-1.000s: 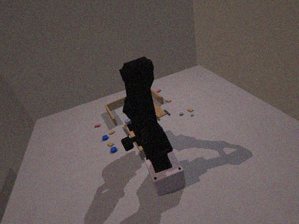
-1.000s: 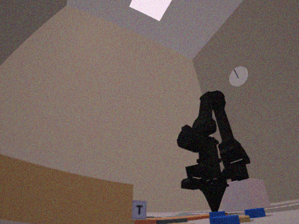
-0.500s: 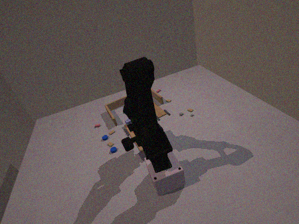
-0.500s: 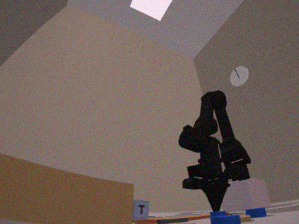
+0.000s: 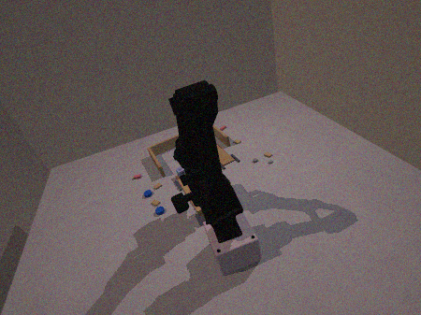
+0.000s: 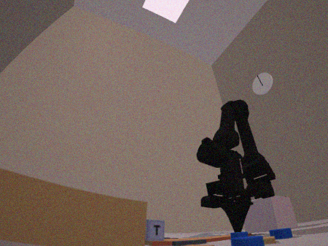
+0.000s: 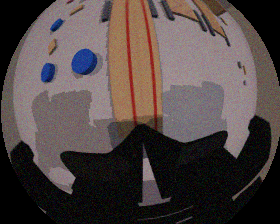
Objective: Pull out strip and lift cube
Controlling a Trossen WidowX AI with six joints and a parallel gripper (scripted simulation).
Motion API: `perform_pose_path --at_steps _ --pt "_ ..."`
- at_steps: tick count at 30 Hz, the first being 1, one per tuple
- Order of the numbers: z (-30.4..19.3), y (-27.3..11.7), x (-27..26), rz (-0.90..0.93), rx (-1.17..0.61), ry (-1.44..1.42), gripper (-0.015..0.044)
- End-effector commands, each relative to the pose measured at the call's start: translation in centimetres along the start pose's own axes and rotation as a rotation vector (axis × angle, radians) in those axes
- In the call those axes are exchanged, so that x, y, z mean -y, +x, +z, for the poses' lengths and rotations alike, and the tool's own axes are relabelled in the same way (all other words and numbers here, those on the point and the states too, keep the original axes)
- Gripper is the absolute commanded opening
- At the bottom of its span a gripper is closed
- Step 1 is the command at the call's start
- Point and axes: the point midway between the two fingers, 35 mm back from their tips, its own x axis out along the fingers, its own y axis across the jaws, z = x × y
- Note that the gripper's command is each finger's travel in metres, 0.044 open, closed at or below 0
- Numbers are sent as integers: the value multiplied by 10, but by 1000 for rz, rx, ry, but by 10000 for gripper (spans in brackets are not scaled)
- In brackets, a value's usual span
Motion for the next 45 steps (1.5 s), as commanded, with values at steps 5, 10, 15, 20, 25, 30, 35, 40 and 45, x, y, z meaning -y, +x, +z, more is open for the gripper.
perform_pose_path --at_steps 5,10,15,20,25,30,35,40,45 --pt "-19 6 0 2 -55 -7 0" --pt "-20 6 0 2 -55 -7 0" --pt "-2 -2 0 0 -2 0 0" --pt "3 -40 0 2 -50 -6 0" --pt "9 -41 0 3 -52 -33 53" --pt "32 -41 1 4 -50 -89 184" --pt "52 -42 1 4 -48 -89 315" --pt "73 -43 2 4 -47 -89 440" --pt "93 -43 2 4 -45 -89 440"
